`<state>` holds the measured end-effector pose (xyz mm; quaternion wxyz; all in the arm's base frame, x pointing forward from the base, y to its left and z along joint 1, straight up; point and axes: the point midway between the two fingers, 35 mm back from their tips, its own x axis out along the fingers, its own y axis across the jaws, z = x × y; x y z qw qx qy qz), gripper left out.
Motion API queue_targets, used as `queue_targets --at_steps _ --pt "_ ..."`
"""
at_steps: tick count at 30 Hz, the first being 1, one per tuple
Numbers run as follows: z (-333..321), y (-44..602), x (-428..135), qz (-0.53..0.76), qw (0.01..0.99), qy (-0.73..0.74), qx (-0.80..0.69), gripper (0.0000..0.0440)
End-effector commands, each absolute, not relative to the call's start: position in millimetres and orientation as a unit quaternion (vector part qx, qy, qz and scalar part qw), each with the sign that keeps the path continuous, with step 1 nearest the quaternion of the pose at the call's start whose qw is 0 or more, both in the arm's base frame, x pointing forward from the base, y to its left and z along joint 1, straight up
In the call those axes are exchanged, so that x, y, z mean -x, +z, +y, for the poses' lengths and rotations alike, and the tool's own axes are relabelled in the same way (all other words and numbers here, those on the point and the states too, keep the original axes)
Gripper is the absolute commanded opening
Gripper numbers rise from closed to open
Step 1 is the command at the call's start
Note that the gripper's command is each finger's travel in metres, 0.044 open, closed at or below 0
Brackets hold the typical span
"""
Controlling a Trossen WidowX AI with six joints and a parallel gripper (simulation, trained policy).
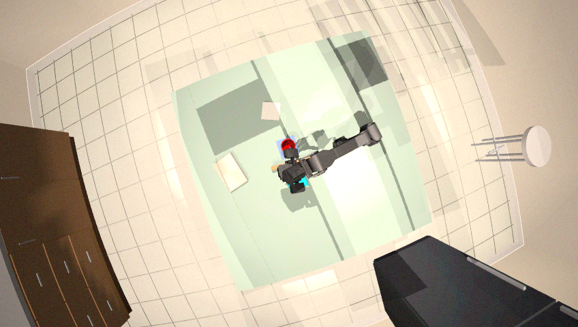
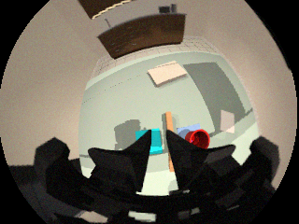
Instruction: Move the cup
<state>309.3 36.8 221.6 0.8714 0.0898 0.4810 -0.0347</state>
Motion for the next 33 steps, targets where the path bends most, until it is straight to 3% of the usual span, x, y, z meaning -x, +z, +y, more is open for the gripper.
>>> queue_targets --at_steps 1,33 --pt "34 221 -308 0.499 0.862 -0.04 -0.08 0.0111" --pt "-12 171 -278 0.681 0.73 -0.053 0.007 0.0107"
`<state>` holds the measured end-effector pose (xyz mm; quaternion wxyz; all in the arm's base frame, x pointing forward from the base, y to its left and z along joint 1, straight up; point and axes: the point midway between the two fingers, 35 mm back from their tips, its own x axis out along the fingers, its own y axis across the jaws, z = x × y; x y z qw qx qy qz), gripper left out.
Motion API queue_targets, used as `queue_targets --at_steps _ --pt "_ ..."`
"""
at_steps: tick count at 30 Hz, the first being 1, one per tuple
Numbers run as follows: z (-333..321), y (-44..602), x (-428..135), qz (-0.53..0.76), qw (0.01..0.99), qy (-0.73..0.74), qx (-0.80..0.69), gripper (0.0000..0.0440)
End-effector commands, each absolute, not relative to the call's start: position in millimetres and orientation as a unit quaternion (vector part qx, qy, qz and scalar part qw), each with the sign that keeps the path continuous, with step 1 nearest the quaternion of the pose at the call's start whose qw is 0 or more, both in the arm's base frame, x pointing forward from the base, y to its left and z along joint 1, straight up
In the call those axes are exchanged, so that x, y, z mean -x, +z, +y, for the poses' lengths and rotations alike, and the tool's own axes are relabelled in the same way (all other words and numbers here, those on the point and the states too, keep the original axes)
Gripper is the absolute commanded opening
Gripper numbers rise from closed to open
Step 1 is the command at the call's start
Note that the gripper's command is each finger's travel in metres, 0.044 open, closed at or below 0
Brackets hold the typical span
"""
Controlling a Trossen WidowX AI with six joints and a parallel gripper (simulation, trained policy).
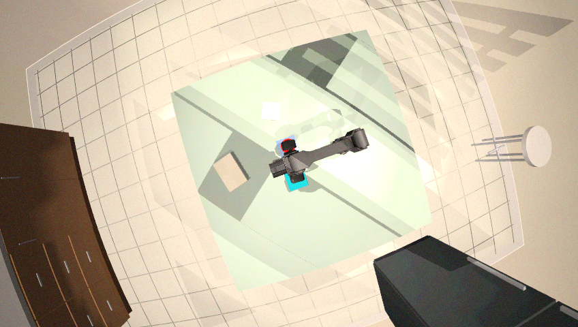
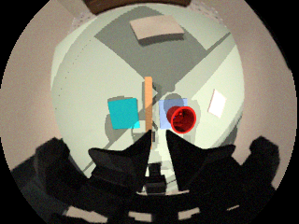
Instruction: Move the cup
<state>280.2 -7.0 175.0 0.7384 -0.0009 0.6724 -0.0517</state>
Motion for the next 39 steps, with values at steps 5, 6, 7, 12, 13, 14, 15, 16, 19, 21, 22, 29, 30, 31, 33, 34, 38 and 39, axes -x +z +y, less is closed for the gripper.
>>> queue_targets --at_steps 5,6,7,12,13,14,15,16,19,21,22,29,30,31,33,34,38,39 --pt "-21 160 -275 0.696 0.716 -0.052 0.015 0.0118" --pt "-23 157 -274 0.698 0.714 -0.051 0.017 0.0121" --pt "-24 155 -274 0.7 0.712 -0.051 0.018 0.0124" --pt "-33 142 -272 0.711 0.701 -0.047 0.025 0.0136" --pt "-34 139 -272 0.713 0.7 -0.046 0.027 0.0139" --pt "-36 136 -271 0.715 0.698 -0.045 0.028 0.0141" --pt "-37 134 -271 0.716 0.696 -0.043 0.03 0.0143" --pt "-39 131 -270 0.718 0.694 -0.042 0.031 0.0145" --pt "-43 122 -269 0.723 0.689 -0.037 0.036 0.0151" --pt "-45 116 -268 0.726 0.686 -0.033 0.039 0.0154" --pt "-47 113 -268 0.728 0.684 -0.031 0.04 0.0156" --pt "-53 89 -265 0.737 0.673 -0.011 0.054 0.0163" --pt "-54 85 -265 0.738 0.672 -0.007 0.057 0.0164" --pt "-55 81 -265 0.739 0.671 -0.002 0.059 0.0165" --pt "-55 74 -264 0.741 0.669 0.008 0.065 0.0166" --pt "-56 70 -263 0.741 0.668 0.013 0.067 0.0166" --pt "-57 59 -262 0.742 0.664 0.037 0.083 0.0115" --pt "-57 57 -262 0.742 0.663 0.042 0.088 0.0091"
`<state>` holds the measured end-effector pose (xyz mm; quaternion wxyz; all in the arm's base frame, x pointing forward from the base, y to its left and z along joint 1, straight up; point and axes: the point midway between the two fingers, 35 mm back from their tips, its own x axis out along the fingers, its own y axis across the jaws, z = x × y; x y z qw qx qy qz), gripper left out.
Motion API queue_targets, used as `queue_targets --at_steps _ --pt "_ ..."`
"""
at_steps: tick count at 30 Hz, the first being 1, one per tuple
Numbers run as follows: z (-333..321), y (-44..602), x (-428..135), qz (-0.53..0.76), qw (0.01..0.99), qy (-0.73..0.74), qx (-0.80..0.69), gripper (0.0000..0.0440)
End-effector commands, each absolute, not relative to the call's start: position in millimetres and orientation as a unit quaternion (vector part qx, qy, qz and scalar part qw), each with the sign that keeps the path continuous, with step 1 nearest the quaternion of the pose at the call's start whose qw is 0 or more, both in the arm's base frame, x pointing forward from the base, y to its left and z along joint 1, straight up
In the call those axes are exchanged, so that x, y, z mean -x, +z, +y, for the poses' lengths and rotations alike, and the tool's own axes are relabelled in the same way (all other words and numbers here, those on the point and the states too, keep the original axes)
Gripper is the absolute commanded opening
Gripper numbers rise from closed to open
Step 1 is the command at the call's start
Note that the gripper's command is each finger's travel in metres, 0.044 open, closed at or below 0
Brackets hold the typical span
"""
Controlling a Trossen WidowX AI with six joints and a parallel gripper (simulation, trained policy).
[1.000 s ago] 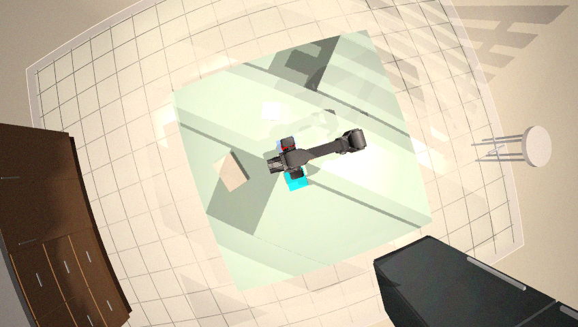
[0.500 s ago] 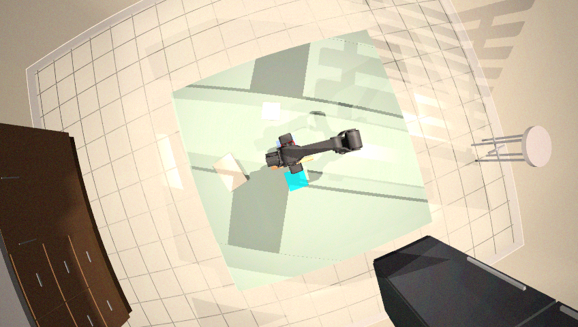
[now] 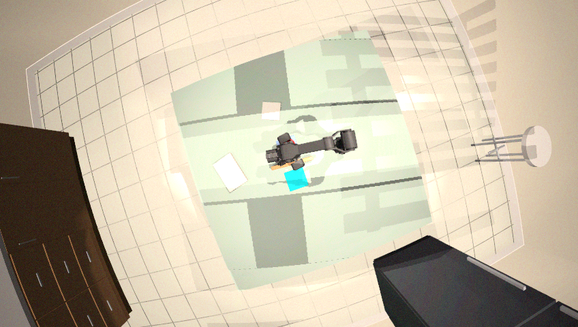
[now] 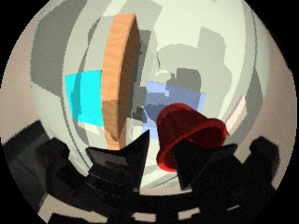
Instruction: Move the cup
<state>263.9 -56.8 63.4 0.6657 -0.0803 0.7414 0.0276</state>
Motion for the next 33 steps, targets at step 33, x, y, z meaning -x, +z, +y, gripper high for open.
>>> queue_targets --at_steps 33 --pt "-36 110 -295 0.694 0.686 0.133 0.172 0.0"
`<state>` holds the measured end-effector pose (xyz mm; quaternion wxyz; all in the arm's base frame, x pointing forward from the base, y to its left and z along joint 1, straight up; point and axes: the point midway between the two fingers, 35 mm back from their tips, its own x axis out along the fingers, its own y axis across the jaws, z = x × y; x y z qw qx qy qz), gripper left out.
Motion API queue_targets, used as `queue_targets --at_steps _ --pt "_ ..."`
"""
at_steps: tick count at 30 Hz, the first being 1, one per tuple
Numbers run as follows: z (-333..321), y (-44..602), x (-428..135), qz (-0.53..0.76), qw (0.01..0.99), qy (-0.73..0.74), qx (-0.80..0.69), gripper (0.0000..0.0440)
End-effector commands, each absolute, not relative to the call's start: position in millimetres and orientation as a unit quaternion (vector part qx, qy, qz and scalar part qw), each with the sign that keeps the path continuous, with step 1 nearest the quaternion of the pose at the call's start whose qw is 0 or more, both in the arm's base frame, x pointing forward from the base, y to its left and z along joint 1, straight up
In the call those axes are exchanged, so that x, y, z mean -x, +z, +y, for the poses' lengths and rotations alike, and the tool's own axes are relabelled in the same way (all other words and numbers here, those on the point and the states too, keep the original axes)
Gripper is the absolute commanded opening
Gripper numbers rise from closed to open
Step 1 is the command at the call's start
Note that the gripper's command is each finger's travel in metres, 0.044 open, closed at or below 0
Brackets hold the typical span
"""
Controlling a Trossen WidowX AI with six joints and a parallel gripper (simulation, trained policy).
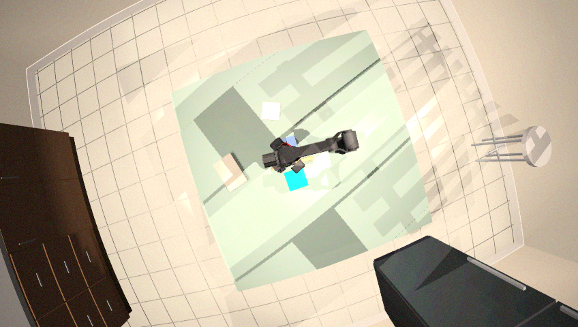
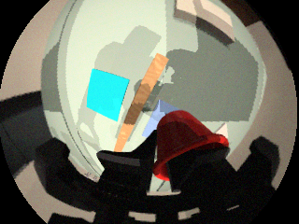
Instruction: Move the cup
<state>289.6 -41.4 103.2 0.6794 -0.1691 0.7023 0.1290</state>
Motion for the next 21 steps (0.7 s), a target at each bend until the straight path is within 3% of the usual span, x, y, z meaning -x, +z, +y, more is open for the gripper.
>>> queue_targets --at_steps 1,21 --pt "-34 112 -297 0.692 0.687 0.135 0.174 0.0" --pt "27 128 -318 0.648 0.711 0.17 0.213 0.0"
